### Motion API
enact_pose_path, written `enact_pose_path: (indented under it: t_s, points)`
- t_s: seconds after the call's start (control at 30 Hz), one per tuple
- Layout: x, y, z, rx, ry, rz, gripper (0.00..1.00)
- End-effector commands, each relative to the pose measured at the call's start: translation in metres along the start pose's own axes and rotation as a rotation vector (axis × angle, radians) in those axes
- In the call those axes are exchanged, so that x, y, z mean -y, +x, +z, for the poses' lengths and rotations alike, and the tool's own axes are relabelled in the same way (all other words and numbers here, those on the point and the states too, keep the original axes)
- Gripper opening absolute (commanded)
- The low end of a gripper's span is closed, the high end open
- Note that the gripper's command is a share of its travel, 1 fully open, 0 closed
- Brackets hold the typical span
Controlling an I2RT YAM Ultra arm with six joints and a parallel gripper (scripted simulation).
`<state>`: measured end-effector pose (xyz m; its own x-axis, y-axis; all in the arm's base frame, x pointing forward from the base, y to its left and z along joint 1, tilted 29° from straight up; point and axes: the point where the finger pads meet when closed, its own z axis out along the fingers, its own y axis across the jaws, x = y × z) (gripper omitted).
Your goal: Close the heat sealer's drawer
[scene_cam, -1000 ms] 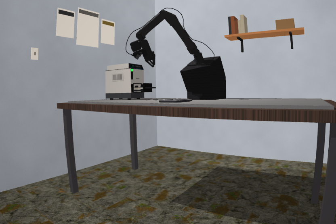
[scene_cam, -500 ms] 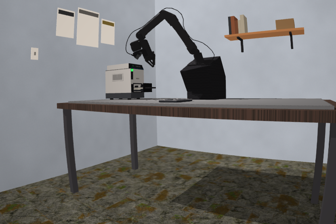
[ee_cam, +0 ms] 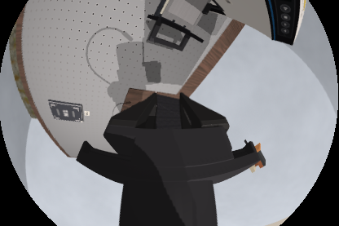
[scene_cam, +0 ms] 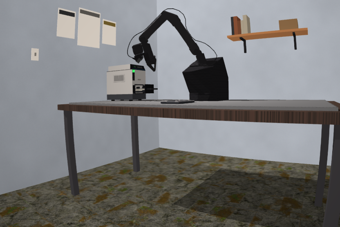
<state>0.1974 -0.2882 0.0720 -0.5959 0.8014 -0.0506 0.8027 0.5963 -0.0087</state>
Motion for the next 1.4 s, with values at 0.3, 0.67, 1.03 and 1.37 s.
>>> enact_pose_path:
  t_s: [0.3, 0.67, 1.03, 1.37]
  points:
    - [-0.009, -0.029, 0.013, 0.171, 0.036, -0.104, 0.3]
    - [-0.023, -0.043, 0.029, 0.255, 0.048, -0.182, 0.3]
    - [-0.037, -0.053, 0.042, 0.339, 0.06, -0.259, 0.3]
    - [-0.046, -0.059, 0.05, 0.381, 0.066, -0.293, 0.3]
